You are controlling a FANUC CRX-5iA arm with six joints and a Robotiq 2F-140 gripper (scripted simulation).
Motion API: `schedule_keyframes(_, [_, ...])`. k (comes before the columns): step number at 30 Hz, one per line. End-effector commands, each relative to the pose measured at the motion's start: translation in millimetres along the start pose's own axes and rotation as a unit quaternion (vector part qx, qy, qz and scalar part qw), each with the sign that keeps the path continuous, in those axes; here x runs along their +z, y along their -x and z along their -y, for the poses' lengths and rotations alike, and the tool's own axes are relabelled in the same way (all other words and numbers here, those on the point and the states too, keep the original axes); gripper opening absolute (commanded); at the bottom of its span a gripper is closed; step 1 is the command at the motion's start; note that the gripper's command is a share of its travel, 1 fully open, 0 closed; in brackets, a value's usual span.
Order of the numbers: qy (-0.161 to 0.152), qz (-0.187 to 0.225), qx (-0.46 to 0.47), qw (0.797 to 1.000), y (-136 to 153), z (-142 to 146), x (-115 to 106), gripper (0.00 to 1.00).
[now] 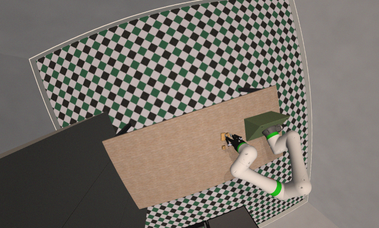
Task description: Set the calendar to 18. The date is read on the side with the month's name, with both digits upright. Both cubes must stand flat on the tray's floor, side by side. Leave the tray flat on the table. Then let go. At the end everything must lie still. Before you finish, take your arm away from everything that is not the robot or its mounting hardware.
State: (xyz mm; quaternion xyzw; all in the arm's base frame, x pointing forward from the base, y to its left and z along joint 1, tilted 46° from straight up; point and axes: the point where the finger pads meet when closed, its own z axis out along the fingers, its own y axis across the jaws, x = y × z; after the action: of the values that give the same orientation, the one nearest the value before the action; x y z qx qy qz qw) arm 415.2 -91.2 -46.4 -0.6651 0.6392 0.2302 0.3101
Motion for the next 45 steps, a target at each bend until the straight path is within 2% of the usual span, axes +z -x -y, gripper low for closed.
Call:
schedule_keyframes(1, [-0.003, 0.003, -0.087, 0.996, -7, -2, 0, 0.17])
schedule_keyframes(4, [-0.003, 0.003, -0.133, 0.991, -10, -3, 1, 0.17])
schedule_keyframes(7, [-0.004, 0.003, -0.141, 0.99, -11, -3, 1, 0.17])
schedule_keyframes(9, [-0.004, 0.003, -0.205, 0.979, -16, -5, 1, 0.17])
schedule_keyframes(14, [-0.004, 0.003, -0.267, 0.964, -21, -7, 2, 0.17])
schedule_keyframes(19, [-0.004, 0.003, -0.341, 0.94, -26, -9, 3, 0.17])
schedule_keyframes(22, [-0.004, 0.002, -0.394, 0.919, -31, -11, 3, 0.17])
schedule_keyframes(25, [-0.004, 0.002, -0.405, 0.914, -32, -11, 3, 0.17])
schedule_keyframes(27, [-0.005, 0.002, -0.458, 0.889, -36, -13, 4, 0.17])
schedule_keyframes(30, [-0.005, 0.002, -0.483, 0.876, -38, -14, 4, 0.17])
schedule_keyframes(32, [-0.005, 0.002, -0.521, 0.853, -41, -16, 5, 0.17])
schedule_keyframes(33, [-0.005, 0.002, -0.522, 0.853, -42, -16, 5, 0.17])
schedule_keyframes(38, [-0.005, 0.002, -0.581, 0.814, -47, -18, 5, 0.17])
schedule_keyframes(45, [-0.005, 0.002, -0.597, 0.802, -48, -19, 6, 0.17])
